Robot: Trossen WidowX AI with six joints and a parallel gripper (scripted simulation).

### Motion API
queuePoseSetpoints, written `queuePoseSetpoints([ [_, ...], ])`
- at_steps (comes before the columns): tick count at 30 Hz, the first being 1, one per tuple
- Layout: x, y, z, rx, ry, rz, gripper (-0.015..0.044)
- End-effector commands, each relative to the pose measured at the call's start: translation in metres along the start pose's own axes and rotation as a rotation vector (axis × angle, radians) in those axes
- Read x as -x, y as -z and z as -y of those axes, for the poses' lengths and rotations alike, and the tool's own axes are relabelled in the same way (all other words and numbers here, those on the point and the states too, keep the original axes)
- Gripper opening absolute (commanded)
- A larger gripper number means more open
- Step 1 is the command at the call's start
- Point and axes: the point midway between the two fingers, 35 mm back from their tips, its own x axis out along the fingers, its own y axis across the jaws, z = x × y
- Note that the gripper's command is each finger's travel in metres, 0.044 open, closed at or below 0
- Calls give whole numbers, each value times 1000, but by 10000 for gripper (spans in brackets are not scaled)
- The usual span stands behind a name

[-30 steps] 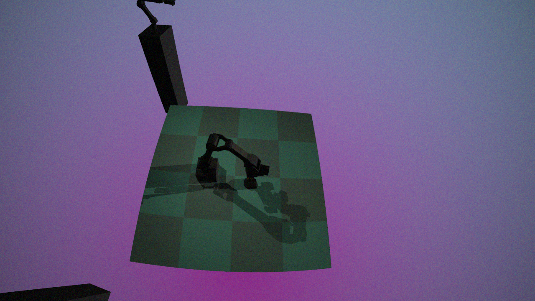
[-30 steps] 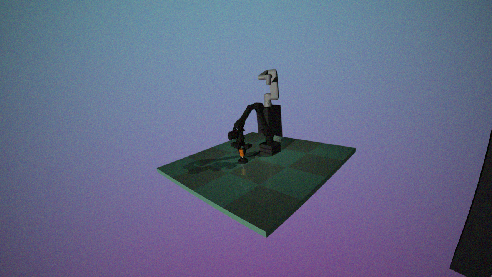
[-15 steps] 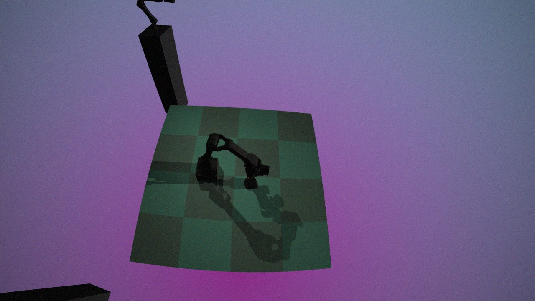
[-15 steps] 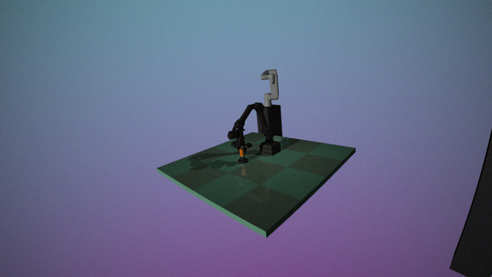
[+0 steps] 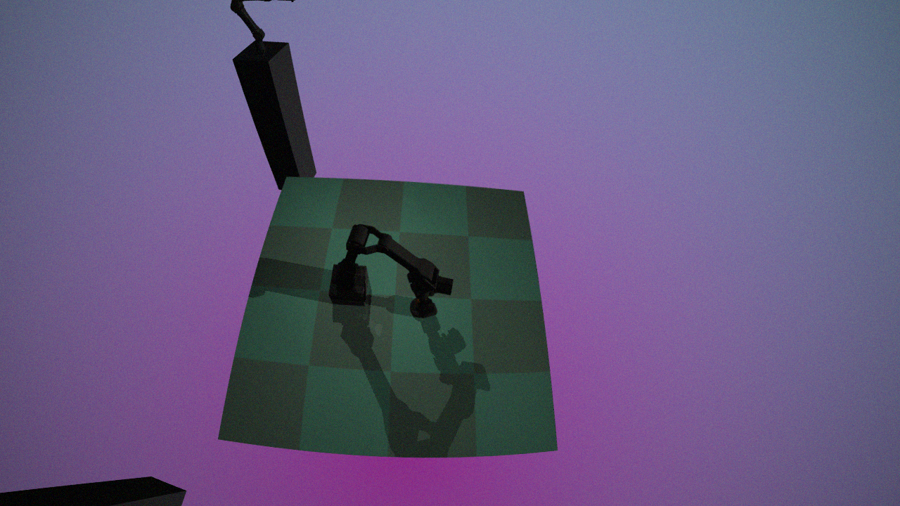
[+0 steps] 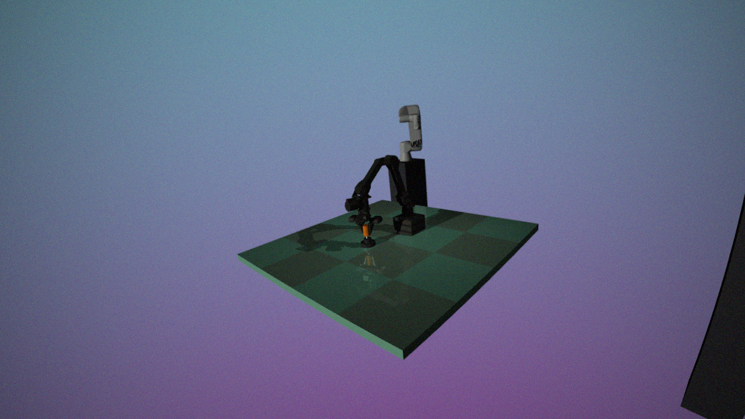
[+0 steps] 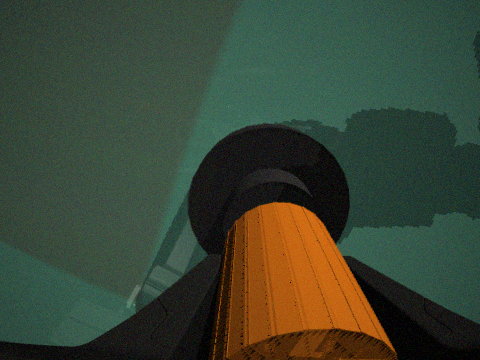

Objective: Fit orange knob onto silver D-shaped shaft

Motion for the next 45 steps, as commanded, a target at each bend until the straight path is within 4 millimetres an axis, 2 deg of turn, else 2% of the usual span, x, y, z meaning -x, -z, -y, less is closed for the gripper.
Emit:
queuePoseSetpoints([
  [1,-1,0,0,6,3,-1,0],
  [20,4,-1,1,6,3,-1,0],
  [28,2,-1,1,216,3,-1,0],
  [45,-1,-1,1,216,3,-1,0],
])
